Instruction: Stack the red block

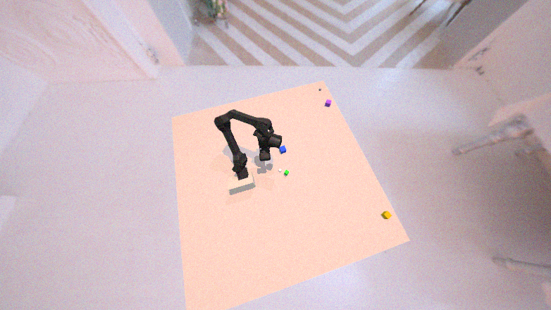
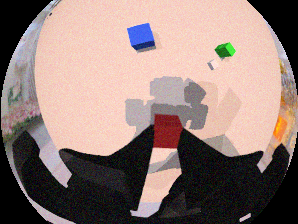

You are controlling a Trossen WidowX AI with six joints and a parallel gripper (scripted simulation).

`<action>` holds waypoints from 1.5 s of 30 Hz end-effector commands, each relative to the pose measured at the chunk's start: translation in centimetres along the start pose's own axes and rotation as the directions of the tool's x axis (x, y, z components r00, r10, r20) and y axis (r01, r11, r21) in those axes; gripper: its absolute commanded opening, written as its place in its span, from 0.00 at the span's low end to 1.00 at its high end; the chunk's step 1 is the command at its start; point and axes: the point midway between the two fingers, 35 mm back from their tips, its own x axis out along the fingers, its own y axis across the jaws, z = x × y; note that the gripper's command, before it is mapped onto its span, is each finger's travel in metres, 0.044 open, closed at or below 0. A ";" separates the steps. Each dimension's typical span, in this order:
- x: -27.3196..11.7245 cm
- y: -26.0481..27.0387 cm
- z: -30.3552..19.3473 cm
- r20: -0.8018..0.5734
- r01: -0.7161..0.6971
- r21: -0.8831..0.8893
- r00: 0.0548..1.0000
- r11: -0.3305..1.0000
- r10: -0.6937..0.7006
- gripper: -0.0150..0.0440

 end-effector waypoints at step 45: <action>-0.6 -12.5 12.4 -0.001 0.008 -0.023 1.000 1.000 -0.009 0.25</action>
